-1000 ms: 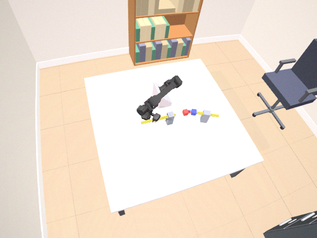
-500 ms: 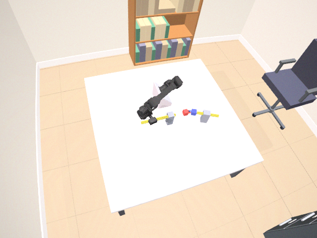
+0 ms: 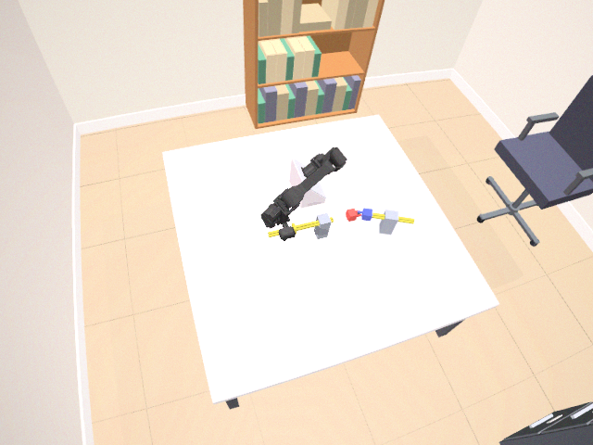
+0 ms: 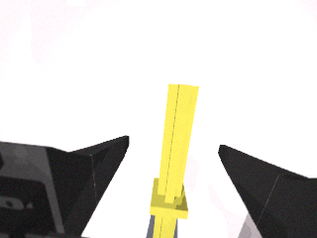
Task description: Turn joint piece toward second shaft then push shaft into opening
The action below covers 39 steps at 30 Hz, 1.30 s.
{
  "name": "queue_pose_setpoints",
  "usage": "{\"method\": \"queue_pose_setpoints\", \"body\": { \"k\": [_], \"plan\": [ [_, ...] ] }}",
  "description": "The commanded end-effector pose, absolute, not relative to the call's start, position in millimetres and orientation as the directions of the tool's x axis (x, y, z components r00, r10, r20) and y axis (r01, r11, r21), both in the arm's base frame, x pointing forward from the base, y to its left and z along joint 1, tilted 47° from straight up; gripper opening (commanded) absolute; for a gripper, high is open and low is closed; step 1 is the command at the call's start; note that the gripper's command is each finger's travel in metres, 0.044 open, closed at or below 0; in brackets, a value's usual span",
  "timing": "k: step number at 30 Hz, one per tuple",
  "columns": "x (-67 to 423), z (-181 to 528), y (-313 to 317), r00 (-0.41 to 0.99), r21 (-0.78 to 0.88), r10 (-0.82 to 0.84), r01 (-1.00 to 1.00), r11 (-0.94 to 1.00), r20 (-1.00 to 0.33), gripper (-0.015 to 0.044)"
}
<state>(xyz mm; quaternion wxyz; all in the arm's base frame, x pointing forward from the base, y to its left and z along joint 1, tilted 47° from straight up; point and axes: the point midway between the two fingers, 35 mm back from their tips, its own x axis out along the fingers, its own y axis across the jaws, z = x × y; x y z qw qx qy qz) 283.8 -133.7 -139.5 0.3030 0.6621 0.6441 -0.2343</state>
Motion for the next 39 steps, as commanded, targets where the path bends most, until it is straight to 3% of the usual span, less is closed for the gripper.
{"method": "queue_pose_setpoints", "body": {
  "k": [1, 16, 29, 39],
  "plan": [
    [283, -144, -127, 0.057, 0.091, 0.717, 0.996, 0.009, -0.695, 0.044],
    [284, -158, -110, 0.057, 0.091, 0.717, 0.996, 0.01, -0.695, 0.044],
    [284, -158, -110, 0.057, 0.091, 0.717, 0.996, 0.01, -0.695, 0.0102],
    [284, -158, -110, 0.057, 0.091, 0.717, 0.996, 0.01, -0.695, 0.0102]
  ]
}}
